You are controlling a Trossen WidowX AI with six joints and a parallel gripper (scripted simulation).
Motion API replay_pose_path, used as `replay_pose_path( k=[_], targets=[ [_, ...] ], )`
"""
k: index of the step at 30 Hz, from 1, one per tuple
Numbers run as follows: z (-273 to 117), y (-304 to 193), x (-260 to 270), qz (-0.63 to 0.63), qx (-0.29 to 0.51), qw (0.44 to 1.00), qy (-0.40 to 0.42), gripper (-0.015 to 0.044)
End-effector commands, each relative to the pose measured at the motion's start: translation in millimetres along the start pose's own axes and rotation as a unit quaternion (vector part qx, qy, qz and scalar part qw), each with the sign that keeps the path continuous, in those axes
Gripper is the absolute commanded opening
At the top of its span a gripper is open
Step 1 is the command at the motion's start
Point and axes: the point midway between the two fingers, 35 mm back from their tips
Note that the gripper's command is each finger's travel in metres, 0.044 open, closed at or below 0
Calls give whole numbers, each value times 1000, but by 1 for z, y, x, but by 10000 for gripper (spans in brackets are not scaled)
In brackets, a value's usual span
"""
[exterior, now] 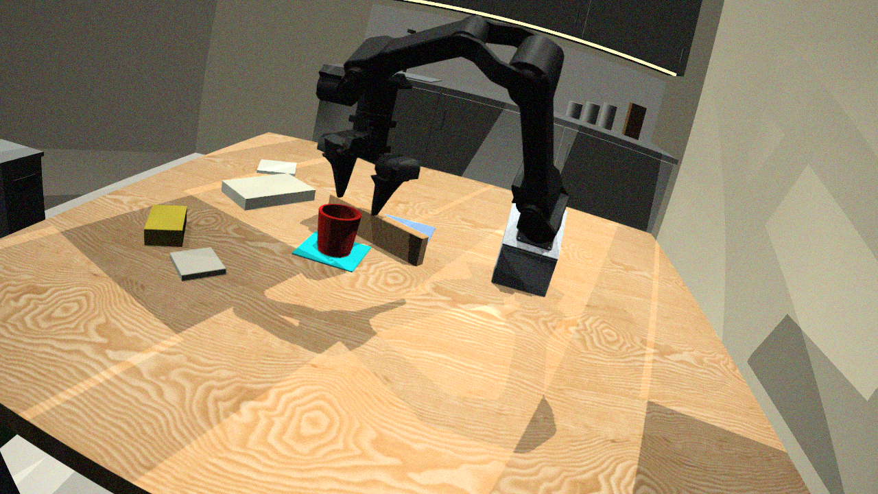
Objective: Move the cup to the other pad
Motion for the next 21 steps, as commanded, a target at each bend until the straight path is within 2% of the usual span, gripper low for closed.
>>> replay_pose_path(
  k=[1,12,21],
  targets=[
    [-15,1,-3,-3,0,1000,-6,440],
    [-56,0,-1,-5,0,1000,-7,440],
    [-53,0,0,-2,-2,1000,-6,440]
  ],
)
Point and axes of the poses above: the point midway between the two fingers, 35 mm back from their tips, its own z axis out along the fingers, its own x axis across the jaws, y = z × x, and after that the axes turned 9 degrees about z, right-handed
